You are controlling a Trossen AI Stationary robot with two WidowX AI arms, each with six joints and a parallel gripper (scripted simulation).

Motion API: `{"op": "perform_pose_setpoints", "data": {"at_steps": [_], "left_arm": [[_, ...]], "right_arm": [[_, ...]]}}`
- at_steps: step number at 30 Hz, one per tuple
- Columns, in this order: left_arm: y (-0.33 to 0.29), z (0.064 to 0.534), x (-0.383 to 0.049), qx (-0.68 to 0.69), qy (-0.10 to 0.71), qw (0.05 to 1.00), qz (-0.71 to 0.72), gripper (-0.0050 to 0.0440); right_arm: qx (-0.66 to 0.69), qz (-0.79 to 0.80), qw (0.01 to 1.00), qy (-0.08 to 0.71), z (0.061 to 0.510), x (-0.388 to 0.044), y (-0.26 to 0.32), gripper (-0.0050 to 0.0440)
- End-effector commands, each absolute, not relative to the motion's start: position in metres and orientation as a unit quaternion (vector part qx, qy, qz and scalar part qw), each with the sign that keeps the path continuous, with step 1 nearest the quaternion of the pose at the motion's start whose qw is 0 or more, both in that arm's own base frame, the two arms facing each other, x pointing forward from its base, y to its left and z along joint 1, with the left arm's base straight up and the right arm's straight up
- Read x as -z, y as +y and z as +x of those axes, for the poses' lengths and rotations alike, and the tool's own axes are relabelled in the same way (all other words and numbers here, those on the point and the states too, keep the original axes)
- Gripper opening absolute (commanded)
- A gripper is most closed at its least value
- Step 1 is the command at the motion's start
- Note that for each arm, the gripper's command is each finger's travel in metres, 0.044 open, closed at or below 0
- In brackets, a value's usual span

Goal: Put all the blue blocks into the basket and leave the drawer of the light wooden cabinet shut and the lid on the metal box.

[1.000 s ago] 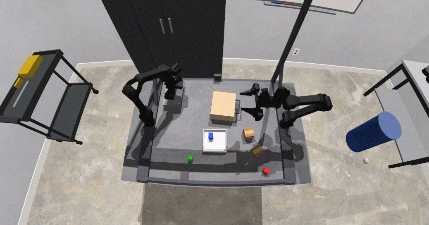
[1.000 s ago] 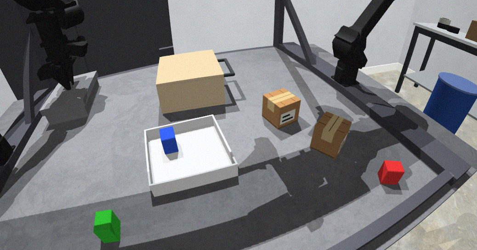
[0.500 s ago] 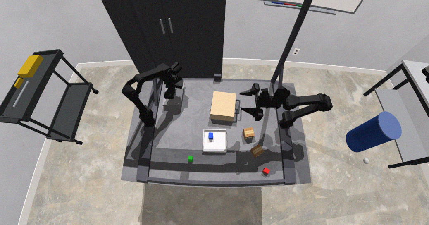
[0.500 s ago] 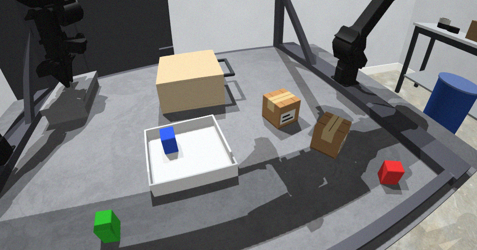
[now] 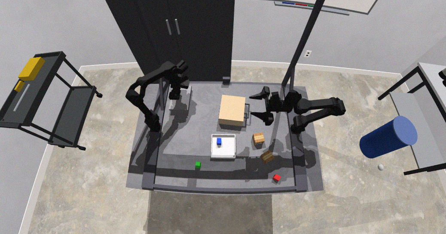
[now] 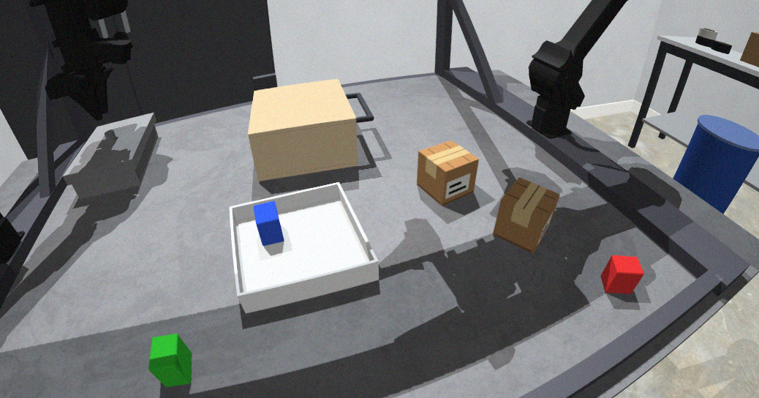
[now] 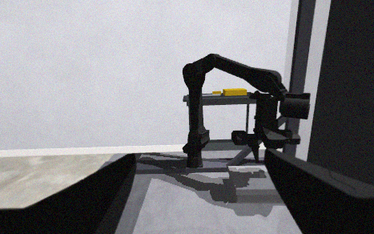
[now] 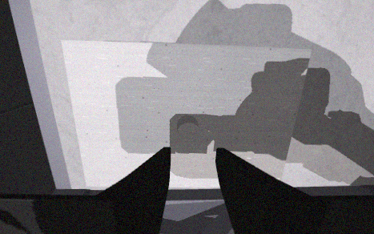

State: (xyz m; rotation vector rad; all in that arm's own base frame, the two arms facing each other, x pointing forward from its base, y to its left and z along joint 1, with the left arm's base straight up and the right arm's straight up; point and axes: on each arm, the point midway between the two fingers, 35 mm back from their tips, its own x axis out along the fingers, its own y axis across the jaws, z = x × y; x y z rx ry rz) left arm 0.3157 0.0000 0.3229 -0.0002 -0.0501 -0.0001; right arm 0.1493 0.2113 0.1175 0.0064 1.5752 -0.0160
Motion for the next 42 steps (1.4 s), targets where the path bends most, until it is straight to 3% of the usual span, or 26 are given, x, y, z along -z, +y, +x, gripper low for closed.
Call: {"op": "perform_pose_setpoints", "data": {"at_steps": [1,9,10,16,27,40,42], "left_arm": [[0.000,0.312,-0.332,0.000,-0.039,0.999,0.001,0.0400],[0.000,0.312,-0.332,0.000,-0.039,0.999,0.001,0.0400],[0.000,0.312,-0.332,0.000,-0.039,0.999,0.001,0.0350],[0.000,0.312,-0.332,0.000,-0.039,0.999,0.001,0.0350],[0.000,0.312,-0.333,0.000,-0.040,0.999,0.001,0.0350],[0.000,0.312,-0.334,0.000,-0.040,0.999,0.001,0.0350],[0.011,0.322,-0.324,-0.019,-0.008,1.000,0.006,0.0350]], "right_arm": [[-0.015,0.025,0.721,0.692,0.154,-0.157,0.219,0.0136],[-0.003,0.012,0.713,0.701,0.152,-0.135,0.216,0.0136],[-0.012,0.025,0.723,0.690,0.157,-0.138,0.211,0.0136],[-0.047,0.057,0.747,0.660,0.180,-0.142,0.210,0.0136],[-0.132,0.128,0.843,0.506,0.256,-0.173,0.186,0.0136],[-0.122,0.133,0.848,0.498,0.259,-0.179,0.184,0.0136],[-0.121,0.132,0.861,0.475,0.267,-0.181,0.174,0.0136]]}}
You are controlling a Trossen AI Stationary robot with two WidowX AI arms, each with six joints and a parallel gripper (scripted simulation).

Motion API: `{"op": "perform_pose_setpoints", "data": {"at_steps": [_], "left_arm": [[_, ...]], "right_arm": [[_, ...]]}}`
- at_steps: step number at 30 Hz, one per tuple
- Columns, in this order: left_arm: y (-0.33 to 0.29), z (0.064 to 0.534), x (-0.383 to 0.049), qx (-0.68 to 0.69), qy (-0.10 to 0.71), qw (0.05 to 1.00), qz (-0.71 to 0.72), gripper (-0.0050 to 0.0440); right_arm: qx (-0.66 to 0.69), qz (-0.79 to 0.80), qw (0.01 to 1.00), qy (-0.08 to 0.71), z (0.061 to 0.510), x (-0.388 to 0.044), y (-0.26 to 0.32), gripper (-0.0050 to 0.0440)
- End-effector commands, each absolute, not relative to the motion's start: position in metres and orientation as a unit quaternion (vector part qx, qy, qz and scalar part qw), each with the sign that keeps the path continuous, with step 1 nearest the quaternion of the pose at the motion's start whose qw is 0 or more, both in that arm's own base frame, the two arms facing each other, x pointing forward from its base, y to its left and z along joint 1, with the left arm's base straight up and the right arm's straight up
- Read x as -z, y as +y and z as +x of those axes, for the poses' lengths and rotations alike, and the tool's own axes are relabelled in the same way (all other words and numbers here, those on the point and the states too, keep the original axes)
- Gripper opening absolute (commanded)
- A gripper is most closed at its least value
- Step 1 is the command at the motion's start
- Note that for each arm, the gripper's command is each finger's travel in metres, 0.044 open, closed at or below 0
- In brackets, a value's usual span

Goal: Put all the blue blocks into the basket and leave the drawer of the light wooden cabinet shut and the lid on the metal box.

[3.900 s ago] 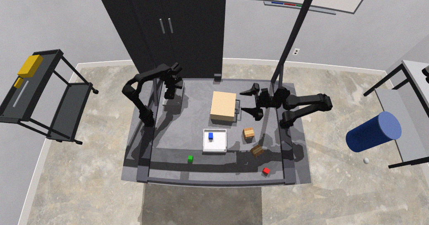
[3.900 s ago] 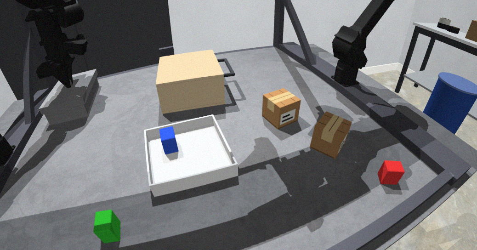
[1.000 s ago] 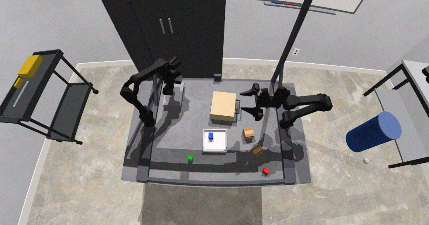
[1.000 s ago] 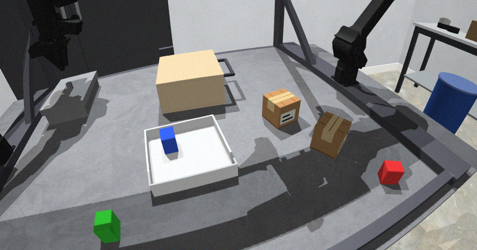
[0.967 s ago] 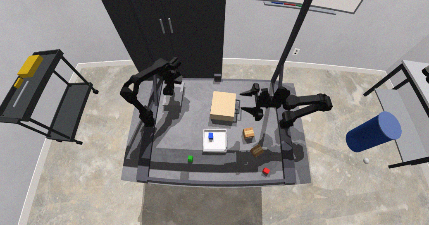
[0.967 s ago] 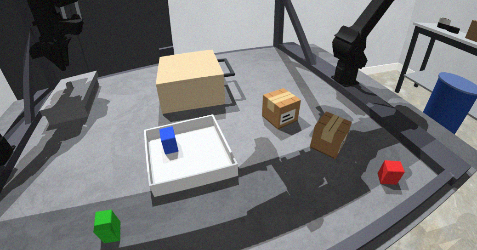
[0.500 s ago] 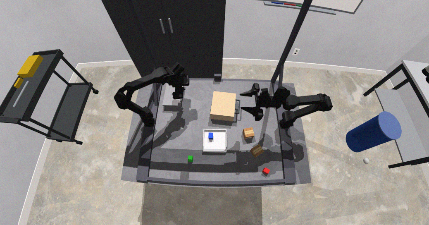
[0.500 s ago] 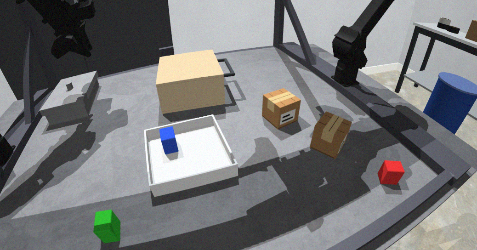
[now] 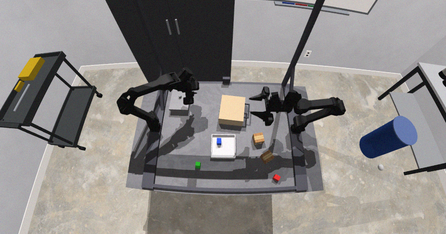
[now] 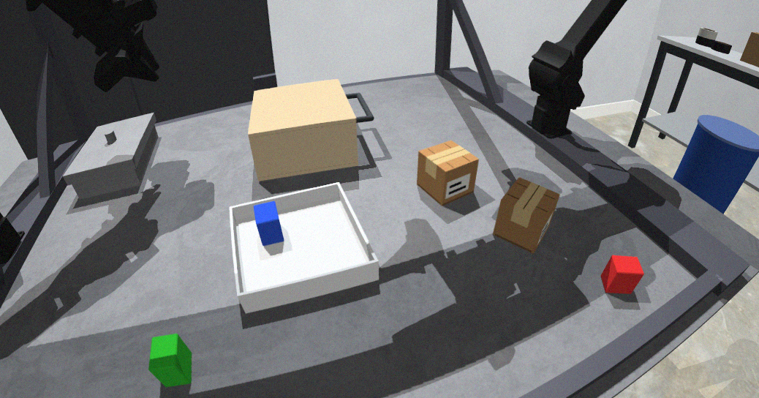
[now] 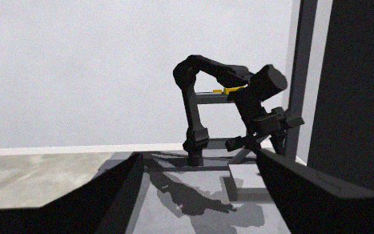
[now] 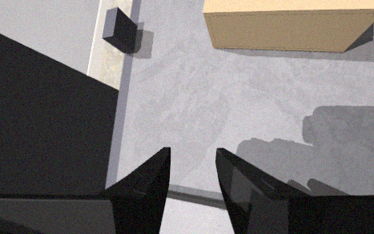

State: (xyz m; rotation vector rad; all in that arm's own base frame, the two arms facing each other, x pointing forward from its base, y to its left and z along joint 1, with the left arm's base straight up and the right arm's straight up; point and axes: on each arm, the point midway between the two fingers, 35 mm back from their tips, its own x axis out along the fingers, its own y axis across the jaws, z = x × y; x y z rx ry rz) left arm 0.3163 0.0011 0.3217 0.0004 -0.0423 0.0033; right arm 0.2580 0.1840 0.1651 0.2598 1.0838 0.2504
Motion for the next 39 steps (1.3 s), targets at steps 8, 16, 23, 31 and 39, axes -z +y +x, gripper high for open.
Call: {"op": "perform_pose_setpoints", "data": {"at_steps": [8,16,23,31,39], "left_arm": [[0.039,0.337,-0.286,-0.056,0.095,0.994,0.013,0.0350],[0.095,0.339,-0.220,-0.119,0.271,0.955,0.004,0.0350],[0.124,0.327,-0.183,-0.147,0.371,0.917,-0.016,0.0350],[0.157,0.295,-0.137,-0.175,0.500,0.846,-0.059,0.0350],[0.179,0.252,-0.102,-0.184,0.613,0.759,-0.118,0.0350]], "right_arm": [[-0.139,0.137,0.910,0.365,0.299,-0.210,0.146,0.0136],[-0.120,0.110,0.965,0.208,0.323,-0.254,0.094,0.0136],[-0.091,0.078,0.986,0.116,0.327,-0.281,0.060,0.0136],[-0.013,-0.002,0.999,-0.037,0.312,-0.329,0.002,0.0136],[-0.013,0.003,0.999,-0.030,0.316,-0.325,0.002,0.0136]]}}
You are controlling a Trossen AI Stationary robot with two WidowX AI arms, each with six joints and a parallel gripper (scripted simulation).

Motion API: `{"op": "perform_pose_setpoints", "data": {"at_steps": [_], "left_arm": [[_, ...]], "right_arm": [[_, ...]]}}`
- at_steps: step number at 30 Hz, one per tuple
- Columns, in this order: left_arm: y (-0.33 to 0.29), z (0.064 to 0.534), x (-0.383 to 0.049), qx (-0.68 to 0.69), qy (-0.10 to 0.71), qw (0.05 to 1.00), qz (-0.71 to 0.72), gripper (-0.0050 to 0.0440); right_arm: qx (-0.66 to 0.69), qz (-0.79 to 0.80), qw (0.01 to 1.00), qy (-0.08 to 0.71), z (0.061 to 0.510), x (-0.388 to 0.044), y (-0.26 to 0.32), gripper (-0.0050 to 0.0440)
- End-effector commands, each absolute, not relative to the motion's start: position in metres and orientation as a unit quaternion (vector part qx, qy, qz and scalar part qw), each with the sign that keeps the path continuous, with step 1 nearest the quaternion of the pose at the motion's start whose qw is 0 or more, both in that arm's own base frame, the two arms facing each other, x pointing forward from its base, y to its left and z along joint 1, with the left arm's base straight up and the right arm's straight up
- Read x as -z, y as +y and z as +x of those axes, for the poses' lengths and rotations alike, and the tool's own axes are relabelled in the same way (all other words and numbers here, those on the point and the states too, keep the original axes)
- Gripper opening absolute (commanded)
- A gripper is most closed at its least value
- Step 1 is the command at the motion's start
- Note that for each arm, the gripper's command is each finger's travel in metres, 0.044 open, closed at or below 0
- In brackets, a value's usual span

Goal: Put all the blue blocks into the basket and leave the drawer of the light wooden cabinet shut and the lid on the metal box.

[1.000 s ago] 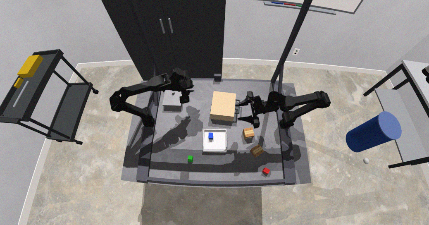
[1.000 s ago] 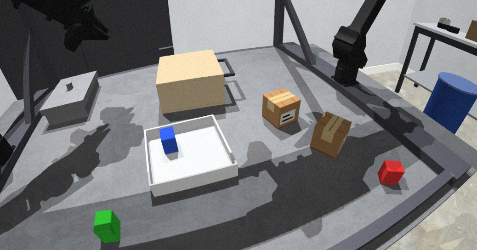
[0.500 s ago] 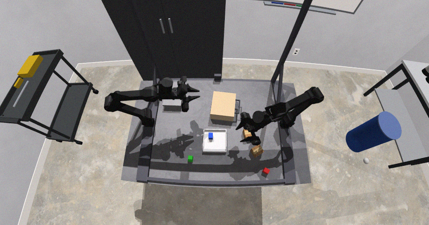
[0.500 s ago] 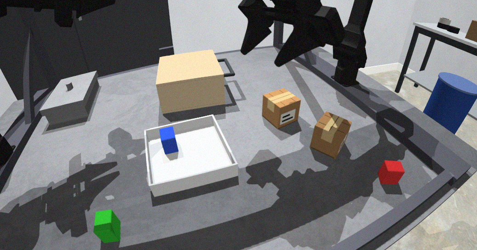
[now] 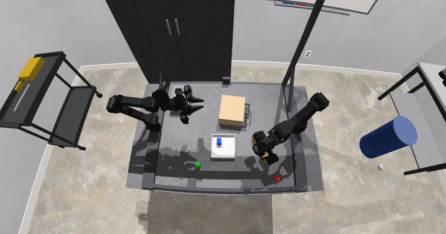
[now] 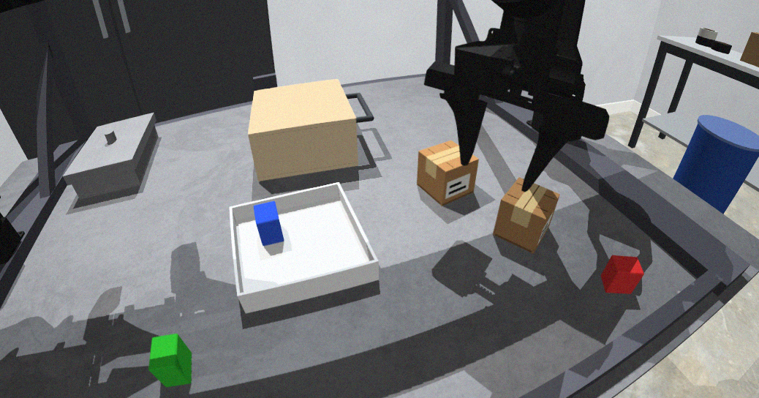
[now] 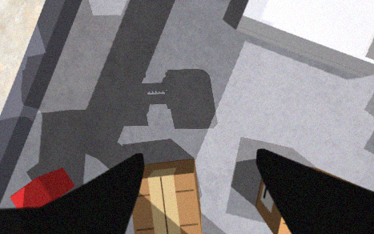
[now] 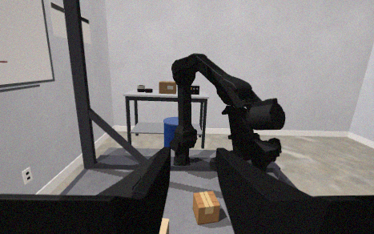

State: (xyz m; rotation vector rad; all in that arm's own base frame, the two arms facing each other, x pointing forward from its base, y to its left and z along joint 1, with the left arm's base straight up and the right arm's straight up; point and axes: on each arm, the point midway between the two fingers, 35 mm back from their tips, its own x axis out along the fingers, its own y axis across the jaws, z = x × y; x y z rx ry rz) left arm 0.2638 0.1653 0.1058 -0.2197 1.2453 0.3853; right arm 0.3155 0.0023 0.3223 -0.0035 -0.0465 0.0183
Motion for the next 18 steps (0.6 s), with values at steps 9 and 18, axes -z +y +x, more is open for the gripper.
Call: {"op": "perform_pose_setpoints", "data": {"at_steps": [9,18], "left_arm": [[0.183,0.227,-0.090,-0.178,0.665,0.708,-0.159,0.0350],[0.184,0.218,-0.086,-0.177,0.681,0.690,-0.173,0.0350]], "right_arm": [[-0.001,0.003,0.999,-0.051,0.311,-0.342,-0.001,0.0136],[-0.001,0.003,0.999,-0.051,0.311,-0.342,-0.001,0.0136]]}}
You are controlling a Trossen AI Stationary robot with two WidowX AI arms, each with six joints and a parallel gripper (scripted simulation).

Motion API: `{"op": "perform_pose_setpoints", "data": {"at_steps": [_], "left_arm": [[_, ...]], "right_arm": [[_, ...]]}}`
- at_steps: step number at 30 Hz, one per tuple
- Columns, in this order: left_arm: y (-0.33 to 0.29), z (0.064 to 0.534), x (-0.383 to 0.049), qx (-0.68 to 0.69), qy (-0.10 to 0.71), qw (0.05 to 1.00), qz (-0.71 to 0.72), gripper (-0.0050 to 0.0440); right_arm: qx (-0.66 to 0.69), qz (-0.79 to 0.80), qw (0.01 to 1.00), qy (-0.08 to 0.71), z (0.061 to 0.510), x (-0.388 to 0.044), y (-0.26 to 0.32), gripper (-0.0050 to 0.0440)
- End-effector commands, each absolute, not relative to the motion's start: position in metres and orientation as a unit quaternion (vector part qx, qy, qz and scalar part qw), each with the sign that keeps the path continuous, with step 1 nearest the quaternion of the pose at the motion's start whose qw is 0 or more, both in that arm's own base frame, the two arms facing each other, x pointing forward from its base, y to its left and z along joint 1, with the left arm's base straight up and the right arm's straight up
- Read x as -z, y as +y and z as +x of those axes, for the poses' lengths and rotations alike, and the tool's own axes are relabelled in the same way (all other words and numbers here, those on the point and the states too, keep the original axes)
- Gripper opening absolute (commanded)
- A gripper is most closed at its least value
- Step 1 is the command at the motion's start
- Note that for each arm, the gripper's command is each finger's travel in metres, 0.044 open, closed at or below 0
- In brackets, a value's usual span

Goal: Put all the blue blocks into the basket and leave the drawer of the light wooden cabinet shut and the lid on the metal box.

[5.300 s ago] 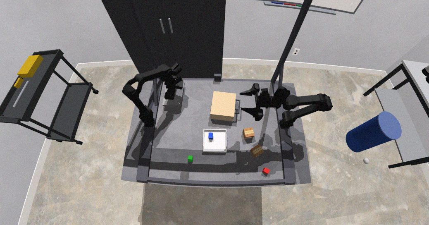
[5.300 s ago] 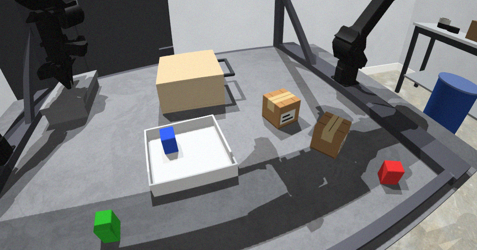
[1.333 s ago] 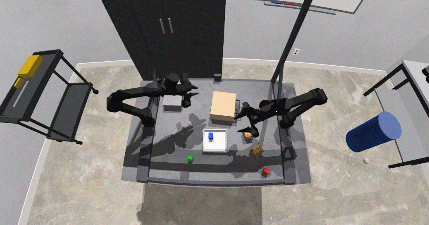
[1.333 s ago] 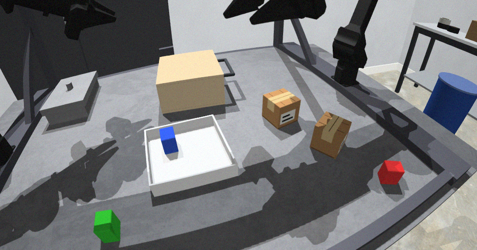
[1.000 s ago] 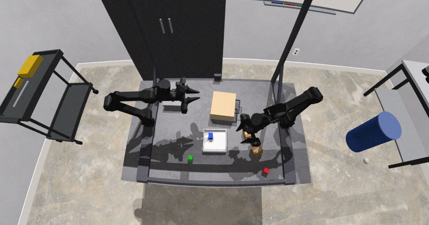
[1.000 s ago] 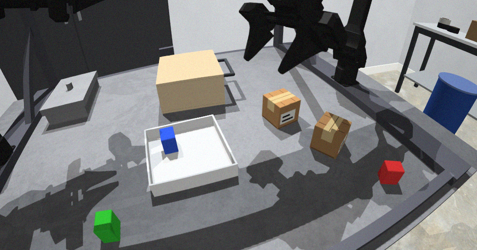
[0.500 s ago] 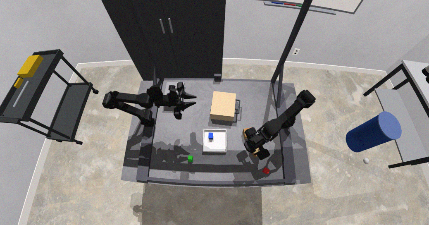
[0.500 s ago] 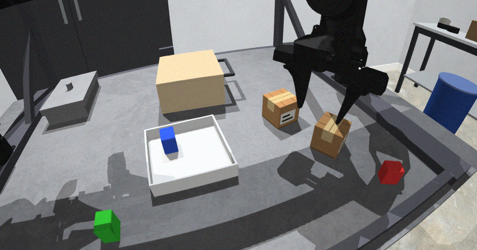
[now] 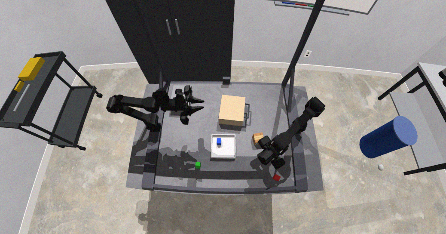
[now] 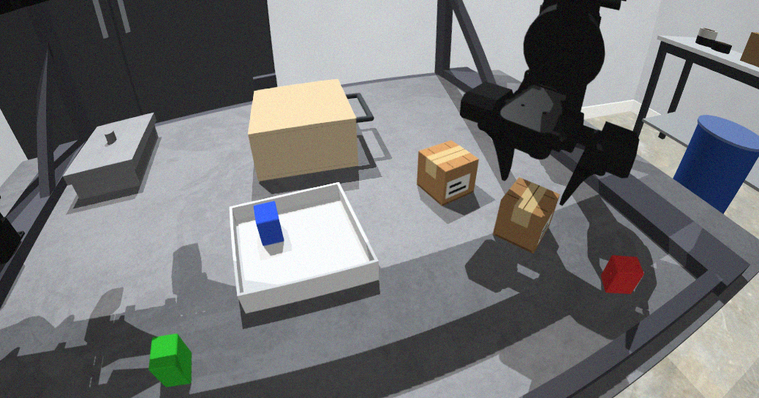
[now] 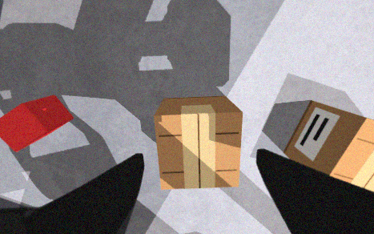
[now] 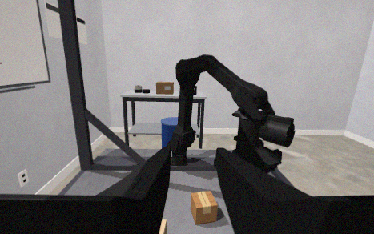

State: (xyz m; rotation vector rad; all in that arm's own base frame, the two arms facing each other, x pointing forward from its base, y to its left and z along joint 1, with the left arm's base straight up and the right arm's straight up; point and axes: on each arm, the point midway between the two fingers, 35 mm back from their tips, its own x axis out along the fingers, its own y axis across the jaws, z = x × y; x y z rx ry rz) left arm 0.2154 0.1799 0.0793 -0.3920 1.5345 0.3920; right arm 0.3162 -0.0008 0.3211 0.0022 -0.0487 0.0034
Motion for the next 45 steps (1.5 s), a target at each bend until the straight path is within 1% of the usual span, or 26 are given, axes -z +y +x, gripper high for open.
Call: {"op": "perform_pose_setpoints", "data": {"at_steps": [1,18,23,24,26,31,34,36,45], "left_arm": [[0.183,0.219,-0.090,-0.179,0.675,0.696,-0.169,0.0350],[0.179,0.213,-0.087,-0.182,0.678,0.691,-0.174,0.0350],[0.184,0.219,-0.092,-0.184,0.669,0.700,-0.168,0.0350],[0.181,0.216,-0.077,-0.179,0.680,0.689,-0.174,0.0350],[0.180,0.215,-0.072,-0.179,0.681,0.688,-0.174,0.0350],[0.181,0.215,-0.063,-0.179,0.681,0.688,-0.175,0.0350],[0.182,0.217,-0.069,-0.181,0.678,0.691,-0.173,0.0350],[0.181,0.215,-0.059,-0.180,0.681,0.688,-0.175,0.0350],[0.181,0.216,-0.044,-0.181,0.680,0.689,-0.175,0.0350]], "right_arm": [[-0.001,0.003,0.999,-0.051,0.311,-0.342,-0.001,0.0136],[-0.001,0.003,0.999,-0.051,0.311,-0.342,-0.001,0.0136],[-0.001,0.003,0.999,-0.051,0.311,-0.342,-0.001,0.0136],[-0.001,0.003,0.999,-0.051,0.311,-0.342,-0.001,0.0136],[-0.001,0.003,0.999,-0.051,0.311,-0.342,-0.001,0.0136],[-0.001,0.003,0.999,-0.051,0.311,-0.342,-0.001,0.0136],[-0.001,0.003,0.999,-0.051,0.311,-0.342,-0.001,0.0136],[-0.001,0.003,0.999,-0.051,0.311,-0.342,-0.001,0.0136],[-0.001,0.003,0.999,-0.051,0.311,-0.342,-0.001,0.0136]]}}
